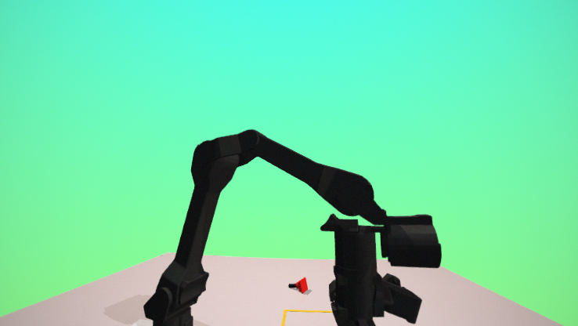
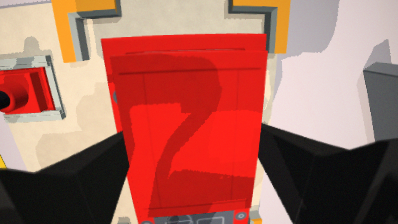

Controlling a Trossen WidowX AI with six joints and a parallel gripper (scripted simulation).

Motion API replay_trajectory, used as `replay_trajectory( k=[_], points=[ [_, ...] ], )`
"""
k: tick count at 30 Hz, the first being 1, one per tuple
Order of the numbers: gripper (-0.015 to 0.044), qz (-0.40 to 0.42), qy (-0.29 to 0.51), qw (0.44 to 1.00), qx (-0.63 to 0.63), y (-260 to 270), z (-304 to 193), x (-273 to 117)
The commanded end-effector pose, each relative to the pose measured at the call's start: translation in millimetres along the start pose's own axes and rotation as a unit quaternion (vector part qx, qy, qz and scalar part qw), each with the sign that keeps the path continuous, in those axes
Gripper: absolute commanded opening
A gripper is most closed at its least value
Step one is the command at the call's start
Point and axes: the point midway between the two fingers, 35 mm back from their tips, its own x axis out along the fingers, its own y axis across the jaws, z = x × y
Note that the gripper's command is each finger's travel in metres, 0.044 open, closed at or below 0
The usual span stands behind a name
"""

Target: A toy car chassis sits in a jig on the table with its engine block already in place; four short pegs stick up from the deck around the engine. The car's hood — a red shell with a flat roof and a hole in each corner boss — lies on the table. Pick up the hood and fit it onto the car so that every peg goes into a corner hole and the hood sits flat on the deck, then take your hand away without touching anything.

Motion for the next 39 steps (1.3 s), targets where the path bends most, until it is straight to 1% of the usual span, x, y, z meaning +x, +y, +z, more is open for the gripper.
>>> replay_trajectory(
  k=[1,23,39],
  points=[
    [0.0000,0.001,0.002,1.000,-0.002,0.4,-0.9,2.9],
    [0.0000,0.001,0.001,1.000,-0.001,0.2,-0.3,-4.4],
    [0.0000,0.001,0.001,1.000,-0.002,0.3,-0.6,0.0]
  ],
)
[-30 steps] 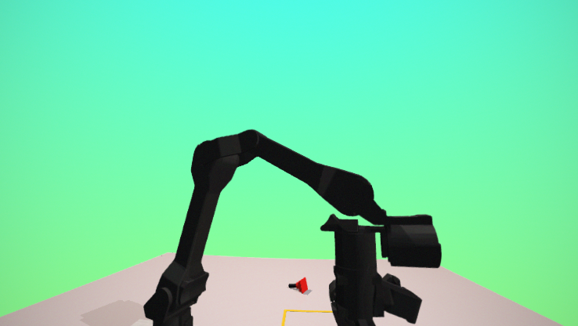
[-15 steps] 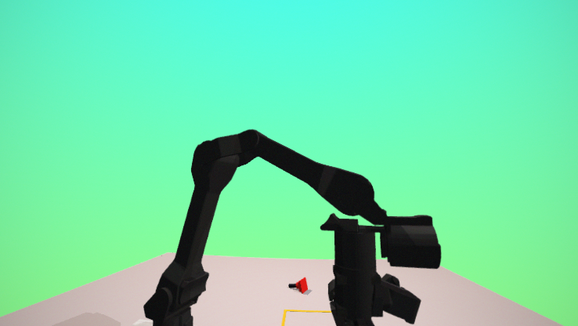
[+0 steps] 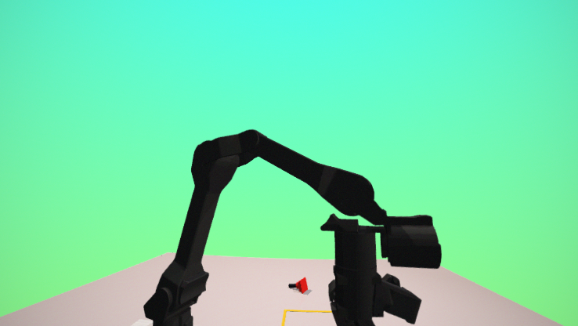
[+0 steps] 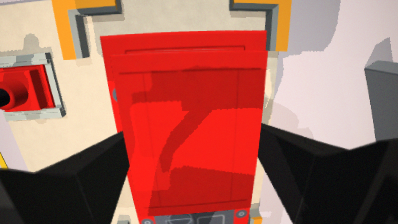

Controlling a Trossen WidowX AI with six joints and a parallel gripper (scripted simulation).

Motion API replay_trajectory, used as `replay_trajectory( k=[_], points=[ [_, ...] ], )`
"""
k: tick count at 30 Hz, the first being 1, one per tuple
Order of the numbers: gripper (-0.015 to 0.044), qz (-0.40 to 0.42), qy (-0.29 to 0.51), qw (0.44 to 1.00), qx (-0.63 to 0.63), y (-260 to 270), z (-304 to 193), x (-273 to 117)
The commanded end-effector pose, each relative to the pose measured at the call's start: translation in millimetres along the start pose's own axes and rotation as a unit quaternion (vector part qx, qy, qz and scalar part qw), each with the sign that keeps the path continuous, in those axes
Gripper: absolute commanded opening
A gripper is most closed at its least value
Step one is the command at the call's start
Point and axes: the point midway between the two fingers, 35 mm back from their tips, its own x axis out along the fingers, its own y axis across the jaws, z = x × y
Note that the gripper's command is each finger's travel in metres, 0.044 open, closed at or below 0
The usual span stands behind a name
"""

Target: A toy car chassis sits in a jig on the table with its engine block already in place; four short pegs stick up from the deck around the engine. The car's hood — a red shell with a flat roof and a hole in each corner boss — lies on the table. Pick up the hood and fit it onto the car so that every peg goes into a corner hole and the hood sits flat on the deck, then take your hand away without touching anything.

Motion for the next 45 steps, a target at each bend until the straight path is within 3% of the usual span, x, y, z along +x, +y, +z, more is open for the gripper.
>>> replay_trajectory(
  k=[1,45],
  points=[
    [0.0000,0.000,-0.001,1.000,-0.001,0.1,0.1,1.8],
    [0.0000,0.001,-0.002,1.000,-0.002,0.0,1.1,13.4]
  ],
)
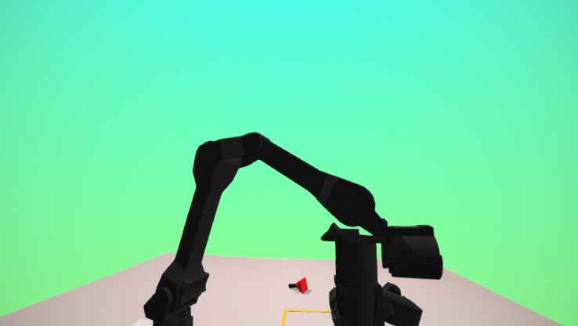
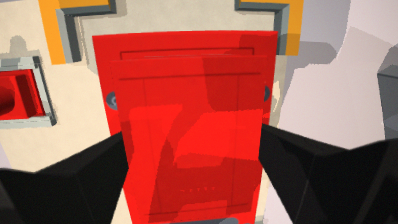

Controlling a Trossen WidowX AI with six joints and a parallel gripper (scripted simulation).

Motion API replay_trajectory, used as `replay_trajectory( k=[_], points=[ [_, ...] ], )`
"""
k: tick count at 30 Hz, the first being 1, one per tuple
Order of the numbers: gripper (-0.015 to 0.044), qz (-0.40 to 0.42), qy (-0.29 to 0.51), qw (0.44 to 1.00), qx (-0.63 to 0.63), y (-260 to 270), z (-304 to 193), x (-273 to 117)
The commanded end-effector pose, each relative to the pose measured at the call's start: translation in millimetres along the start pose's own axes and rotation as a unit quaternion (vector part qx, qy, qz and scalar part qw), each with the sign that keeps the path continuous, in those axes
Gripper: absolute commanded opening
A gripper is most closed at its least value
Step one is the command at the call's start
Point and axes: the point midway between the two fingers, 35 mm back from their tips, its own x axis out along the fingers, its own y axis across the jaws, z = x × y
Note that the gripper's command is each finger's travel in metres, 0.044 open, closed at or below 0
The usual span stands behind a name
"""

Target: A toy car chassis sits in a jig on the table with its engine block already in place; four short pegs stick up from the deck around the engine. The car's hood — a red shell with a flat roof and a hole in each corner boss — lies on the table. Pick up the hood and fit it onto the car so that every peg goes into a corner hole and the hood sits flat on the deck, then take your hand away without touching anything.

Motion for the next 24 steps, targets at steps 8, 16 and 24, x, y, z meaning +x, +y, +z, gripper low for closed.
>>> replay_trajectory(
  k=[8,16,24],
  points=[
    [0.0210,0.000,0.000,1.000,0.000,0.0,0.0,0.0],
    [0.0420,0.000,0.000,1.000,0.000,0.0,0.0,0.0],
    [0.0440,-0.001,0.004,1.000,0.000,-0.4,3.4,-39.1]
  ],
)
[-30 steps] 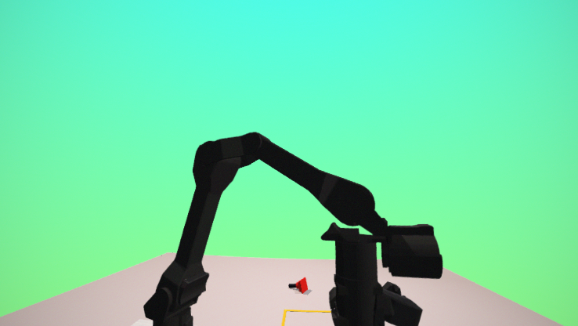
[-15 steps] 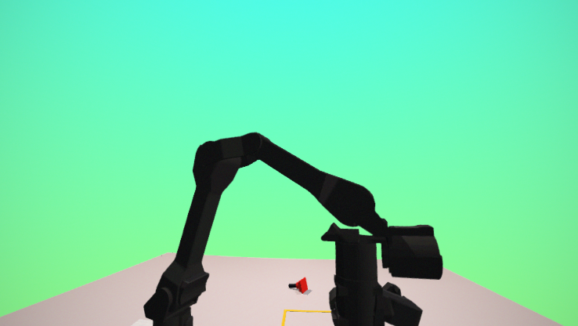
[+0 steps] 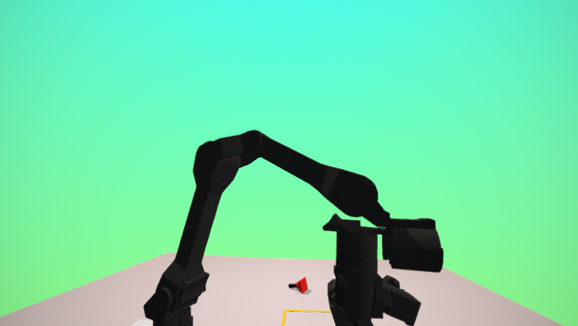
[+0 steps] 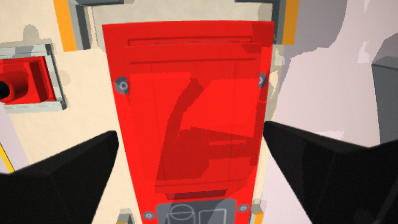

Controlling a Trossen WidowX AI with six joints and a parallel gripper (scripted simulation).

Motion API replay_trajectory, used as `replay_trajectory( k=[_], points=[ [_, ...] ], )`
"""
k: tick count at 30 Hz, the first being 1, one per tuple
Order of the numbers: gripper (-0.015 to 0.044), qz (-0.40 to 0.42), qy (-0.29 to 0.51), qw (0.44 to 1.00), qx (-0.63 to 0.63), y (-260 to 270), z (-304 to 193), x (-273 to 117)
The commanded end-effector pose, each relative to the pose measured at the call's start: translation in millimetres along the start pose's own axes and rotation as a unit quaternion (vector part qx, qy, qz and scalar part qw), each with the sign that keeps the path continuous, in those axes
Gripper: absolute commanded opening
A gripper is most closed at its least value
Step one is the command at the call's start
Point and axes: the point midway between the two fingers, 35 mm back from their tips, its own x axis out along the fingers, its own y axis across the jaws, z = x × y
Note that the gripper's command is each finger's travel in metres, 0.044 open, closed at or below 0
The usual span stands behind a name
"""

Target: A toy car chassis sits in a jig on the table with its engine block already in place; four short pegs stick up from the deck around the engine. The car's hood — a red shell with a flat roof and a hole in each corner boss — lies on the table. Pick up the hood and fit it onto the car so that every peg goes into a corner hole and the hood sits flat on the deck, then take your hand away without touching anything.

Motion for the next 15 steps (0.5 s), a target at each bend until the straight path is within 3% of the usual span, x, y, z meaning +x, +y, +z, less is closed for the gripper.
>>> replay_trajectory(
  k=[1,4,15],
  points=[
    [0.0440,-0.006,-0.012,1.000,0.001,-1.4,5.8,-36.0],
    [0.0440,-0.006,-0.010,1.000,0.001,-0.6,3.5,-58.7],
    [0.0440,-0.006,-0.010,1.000,0.001,-0.5,3.3,-60.4]
  ],
)
